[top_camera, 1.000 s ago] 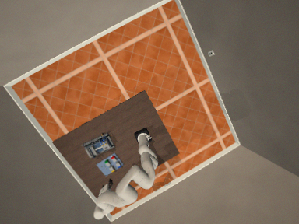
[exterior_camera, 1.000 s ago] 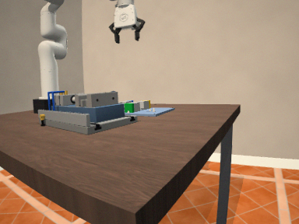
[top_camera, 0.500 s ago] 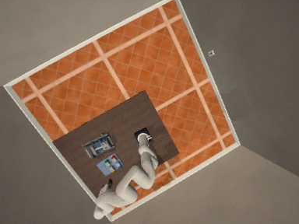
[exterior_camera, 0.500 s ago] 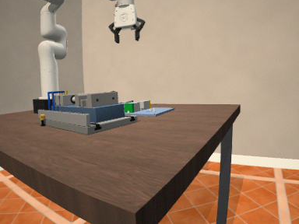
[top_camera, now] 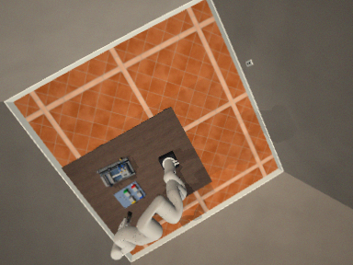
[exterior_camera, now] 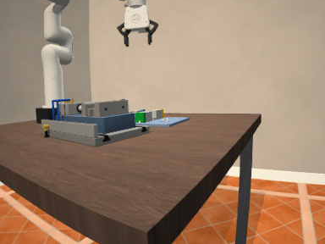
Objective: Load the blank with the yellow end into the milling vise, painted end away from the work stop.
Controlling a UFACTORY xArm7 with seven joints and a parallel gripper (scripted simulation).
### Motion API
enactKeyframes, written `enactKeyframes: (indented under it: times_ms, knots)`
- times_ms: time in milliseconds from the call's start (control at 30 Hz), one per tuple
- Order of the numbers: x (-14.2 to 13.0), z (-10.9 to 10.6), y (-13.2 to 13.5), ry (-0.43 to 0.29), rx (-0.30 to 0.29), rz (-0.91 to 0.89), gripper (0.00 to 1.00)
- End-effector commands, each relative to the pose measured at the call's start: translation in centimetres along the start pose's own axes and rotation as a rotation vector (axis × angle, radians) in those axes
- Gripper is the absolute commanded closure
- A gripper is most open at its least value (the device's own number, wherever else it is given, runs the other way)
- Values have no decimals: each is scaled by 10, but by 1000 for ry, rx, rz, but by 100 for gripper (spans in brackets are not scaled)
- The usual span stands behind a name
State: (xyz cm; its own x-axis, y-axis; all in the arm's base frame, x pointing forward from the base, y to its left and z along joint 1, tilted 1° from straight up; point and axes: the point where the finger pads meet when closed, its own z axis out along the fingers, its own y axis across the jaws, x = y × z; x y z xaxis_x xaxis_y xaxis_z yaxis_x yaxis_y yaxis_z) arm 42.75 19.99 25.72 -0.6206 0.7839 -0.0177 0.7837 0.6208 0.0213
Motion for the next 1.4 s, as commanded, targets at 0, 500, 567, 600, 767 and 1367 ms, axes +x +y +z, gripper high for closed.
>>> enactKeyframes:
  times_ms: [0, 500, 567, 600, 767, 1367]
  knots:
    - [0, -2, 1, 3, -5, -56, 0]
    - [0, -2, 1, 1, -5, -271, 0]
    - [0, -2, 1, 1, -5, -271, 0]
    - [0, -2, 1, 1, -5, -271, 0]
    - [0, -2, 1, -1, -5, -325, 0]
    - [0, -2, 1, -2, -5, -563, 0]
